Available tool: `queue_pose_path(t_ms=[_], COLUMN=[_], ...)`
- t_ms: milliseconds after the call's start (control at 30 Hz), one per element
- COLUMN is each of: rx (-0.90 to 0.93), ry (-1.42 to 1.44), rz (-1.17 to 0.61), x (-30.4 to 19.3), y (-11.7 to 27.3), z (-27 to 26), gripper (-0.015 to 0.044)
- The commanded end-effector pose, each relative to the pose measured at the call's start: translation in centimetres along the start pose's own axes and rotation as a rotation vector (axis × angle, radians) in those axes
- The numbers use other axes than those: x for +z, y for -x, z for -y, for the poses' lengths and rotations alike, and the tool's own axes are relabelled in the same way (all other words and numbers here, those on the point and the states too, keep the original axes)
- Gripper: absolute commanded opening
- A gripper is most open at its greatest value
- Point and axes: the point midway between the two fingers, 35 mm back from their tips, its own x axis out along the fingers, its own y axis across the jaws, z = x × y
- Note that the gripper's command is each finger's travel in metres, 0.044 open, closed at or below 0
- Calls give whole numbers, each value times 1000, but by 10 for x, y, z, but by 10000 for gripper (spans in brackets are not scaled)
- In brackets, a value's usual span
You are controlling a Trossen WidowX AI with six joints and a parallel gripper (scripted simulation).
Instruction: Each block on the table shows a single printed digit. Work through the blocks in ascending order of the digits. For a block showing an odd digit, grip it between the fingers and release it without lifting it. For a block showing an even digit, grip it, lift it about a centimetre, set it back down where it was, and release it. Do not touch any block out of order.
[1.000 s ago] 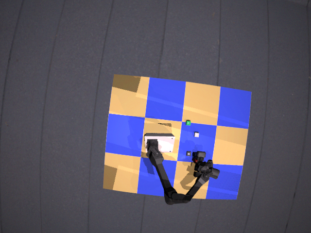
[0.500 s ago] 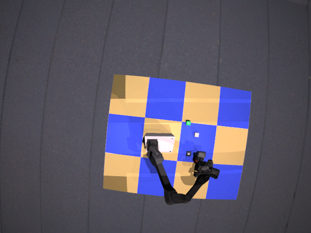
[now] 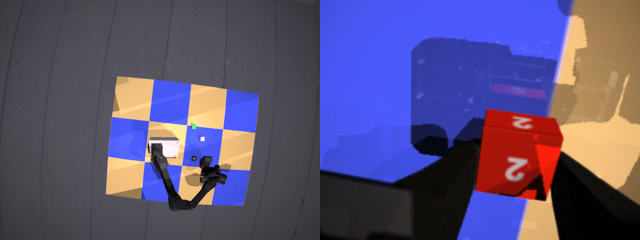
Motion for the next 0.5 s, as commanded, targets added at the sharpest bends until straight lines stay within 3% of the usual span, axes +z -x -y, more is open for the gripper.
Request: queue_pose_path(t_ms=[0,467], rx=[-3,-4], ry=[-3,-2], rz=[-1,-1], x=[0,0], y=[1,-13], z=[1,1], gripper=[120,120])
